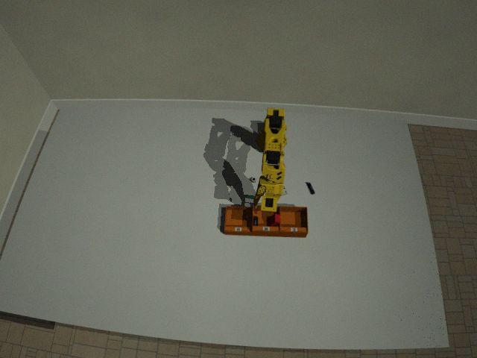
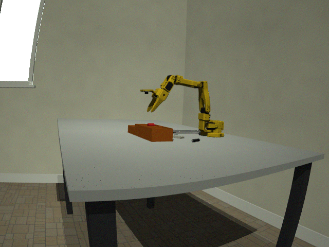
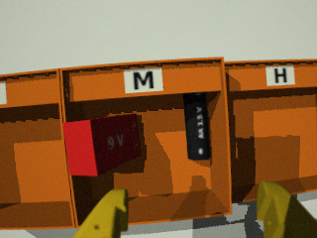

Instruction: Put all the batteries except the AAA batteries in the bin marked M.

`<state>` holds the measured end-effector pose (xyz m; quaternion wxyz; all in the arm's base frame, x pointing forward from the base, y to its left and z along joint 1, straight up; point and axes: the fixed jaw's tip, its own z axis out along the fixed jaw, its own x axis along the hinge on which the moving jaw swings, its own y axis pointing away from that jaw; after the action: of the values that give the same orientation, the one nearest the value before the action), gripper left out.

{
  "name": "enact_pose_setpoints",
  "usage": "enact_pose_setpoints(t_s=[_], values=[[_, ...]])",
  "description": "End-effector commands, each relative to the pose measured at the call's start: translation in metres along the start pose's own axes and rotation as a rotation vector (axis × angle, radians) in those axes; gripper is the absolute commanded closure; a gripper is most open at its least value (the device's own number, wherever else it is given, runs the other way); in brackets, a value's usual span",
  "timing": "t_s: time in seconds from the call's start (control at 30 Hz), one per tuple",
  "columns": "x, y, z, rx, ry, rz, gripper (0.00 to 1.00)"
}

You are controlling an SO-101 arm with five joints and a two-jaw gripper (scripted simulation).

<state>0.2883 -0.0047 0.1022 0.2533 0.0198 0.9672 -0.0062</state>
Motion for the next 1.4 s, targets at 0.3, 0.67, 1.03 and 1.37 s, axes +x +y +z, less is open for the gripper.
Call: enact_pose_setpoints(t_s=[0.3, 0.67, 1.03, 1.37], values=[[-0.016, -0.003, -0.051, 0.005, -0.086, 0.003, 0.75], [0.036, -0.003, -0.067, 0.004, 0.07, -0.017, 0.75], [0.092, -0.002, -0.079, -0.001, 0.226, -0.037, 0.75], [0.092, -0.002, -0.079, -0.001, 0.226, -0.037, 0.75]])
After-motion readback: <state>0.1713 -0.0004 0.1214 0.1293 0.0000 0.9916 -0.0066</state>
